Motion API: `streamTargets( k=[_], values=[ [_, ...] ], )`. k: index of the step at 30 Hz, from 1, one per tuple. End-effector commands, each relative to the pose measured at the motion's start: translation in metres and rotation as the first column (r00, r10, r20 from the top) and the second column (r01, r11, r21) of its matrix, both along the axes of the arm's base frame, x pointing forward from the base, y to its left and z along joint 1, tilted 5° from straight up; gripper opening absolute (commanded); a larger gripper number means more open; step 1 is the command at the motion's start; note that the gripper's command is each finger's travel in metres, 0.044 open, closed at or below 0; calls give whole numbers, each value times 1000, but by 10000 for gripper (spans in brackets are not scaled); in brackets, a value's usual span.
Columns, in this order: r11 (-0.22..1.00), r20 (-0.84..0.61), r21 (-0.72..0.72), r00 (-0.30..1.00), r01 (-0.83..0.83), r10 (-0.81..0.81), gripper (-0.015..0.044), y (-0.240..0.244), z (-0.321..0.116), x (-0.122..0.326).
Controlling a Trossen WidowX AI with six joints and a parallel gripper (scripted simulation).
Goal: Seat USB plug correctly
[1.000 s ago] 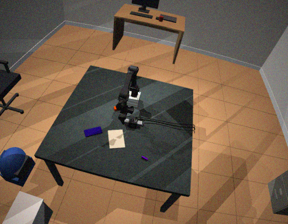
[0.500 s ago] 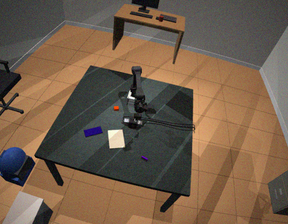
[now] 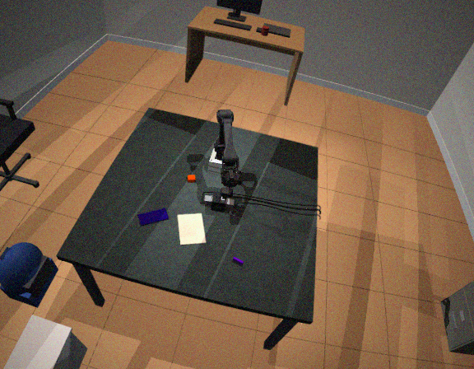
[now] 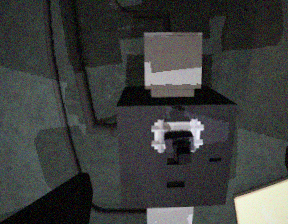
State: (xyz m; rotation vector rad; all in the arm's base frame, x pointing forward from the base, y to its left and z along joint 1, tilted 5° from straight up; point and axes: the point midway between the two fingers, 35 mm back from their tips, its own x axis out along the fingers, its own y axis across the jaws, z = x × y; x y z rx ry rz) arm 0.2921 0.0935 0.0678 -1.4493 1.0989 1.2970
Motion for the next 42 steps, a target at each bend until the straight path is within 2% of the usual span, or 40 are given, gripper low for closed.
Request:
streamTargets(
  k=[1,20,37,42],
  values=[
    [1000,-2,-5,1000,6,-6,440,-1,-5,0],
    [1000,-2,-5,1000,6,-6,440,-2,-20,0],
    [1000,-2,-1,1000,4,-4,0,-1,-18,1],
    [1000,-2,-1,1000,4,-4,0,-1,-18,1]
  ],
)
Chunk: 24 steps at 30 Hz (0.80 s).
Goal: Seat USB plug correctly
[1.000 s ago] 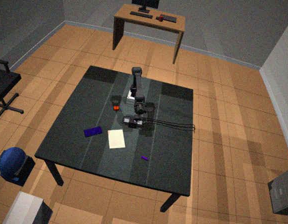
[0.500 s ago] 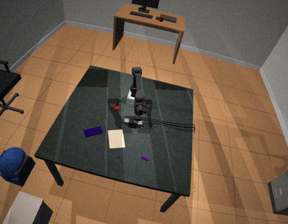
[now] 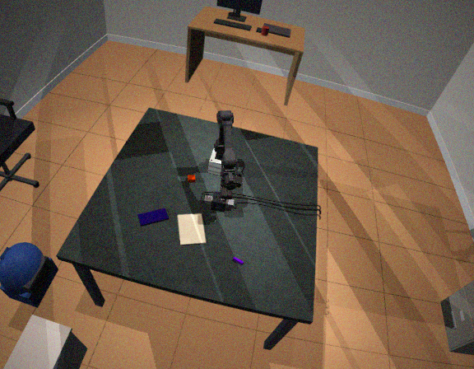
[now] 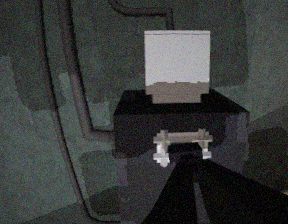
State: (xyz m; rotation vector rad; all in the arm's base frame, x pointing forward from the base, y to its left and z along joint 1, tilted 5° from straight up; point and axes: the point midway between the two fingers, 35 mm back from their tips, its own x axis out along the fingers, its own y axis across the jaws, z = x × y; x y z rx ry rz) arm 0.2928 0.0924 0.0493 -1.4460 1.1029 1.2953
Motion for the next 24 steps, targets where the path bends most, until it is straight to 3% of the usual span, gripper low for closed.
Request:
streamTargets(
  k=[1,24],
  values=[
    [1000,0,0,1000,0,0,0,0,0,0],
    [1000,0,0,1000,0,0,0,0,7,0]
  ],
)
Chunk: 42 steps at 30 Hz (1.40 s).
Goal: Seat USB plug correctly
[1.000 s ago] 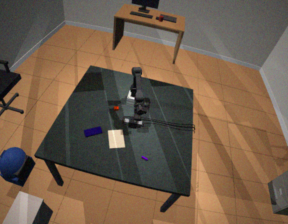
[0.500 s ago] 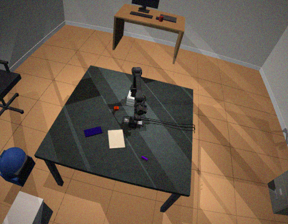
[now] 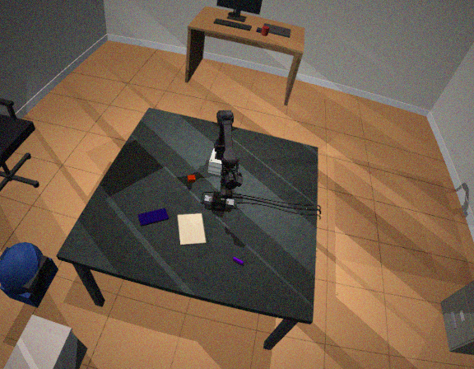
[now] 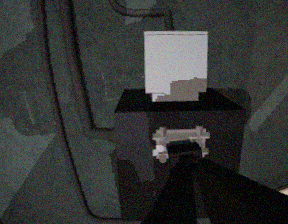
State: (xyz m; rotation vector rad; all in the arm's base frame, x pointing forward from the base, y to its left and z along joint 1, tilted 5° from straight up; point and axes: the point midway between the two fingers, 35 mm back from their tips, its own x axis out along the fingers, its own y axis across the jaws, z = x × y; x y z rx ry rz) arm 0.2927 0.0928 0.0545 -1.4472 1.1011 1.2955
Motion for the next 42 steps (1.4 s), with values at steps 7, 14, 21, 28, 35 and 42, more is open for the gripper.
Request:
streamTargets(
  k=[7,14,21,28,35,42],
  values=[
    [1000,-1,0,1000,1,-1,0,0,7,-1],
    [1000,-1,0,1000,1,-1,0,1,12,-1],
    [1000,-1,0,1000,1,-1,0,1,16,-1],
    [1000,-1,0,1000,1,-1,0,1,21,-1],
    [1000,-1,0,1000,0,0,0,2,24,-2],
    [995,5,7,995,103,-103,0,1,23,-1]
  ],
)
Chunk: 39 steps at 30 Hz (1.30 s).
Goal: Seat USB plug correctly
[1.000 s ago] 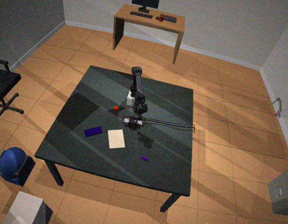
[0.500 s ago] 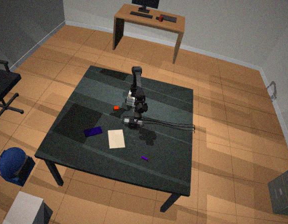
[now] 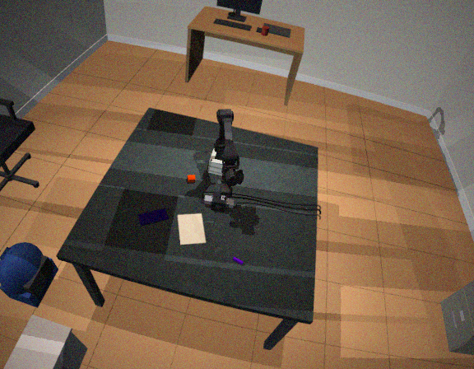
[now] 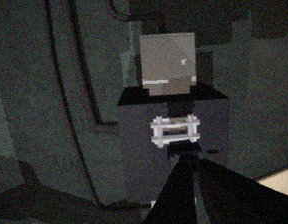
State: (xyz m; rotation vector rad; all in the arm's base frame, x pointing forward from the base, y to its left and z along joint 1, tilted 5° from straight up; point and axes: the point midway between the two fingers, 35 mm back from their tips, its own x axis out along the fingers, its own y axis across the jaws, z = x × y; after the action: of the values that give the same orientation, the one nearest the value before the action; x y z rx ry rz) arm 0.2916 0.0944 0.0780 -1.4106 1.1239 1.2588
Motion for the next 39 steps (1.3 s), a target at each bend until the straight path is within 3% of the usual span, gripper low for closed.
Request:
streamTargets(
  k=[1,19,39],
  values=[
    [997,3,4,997,80,-80,0,0,-1,0],
    [848,20,42,848,529,-530,0,0,-1,0],
    [470,16,86,470,878,-882,0,0,-1,0]
  ],
)
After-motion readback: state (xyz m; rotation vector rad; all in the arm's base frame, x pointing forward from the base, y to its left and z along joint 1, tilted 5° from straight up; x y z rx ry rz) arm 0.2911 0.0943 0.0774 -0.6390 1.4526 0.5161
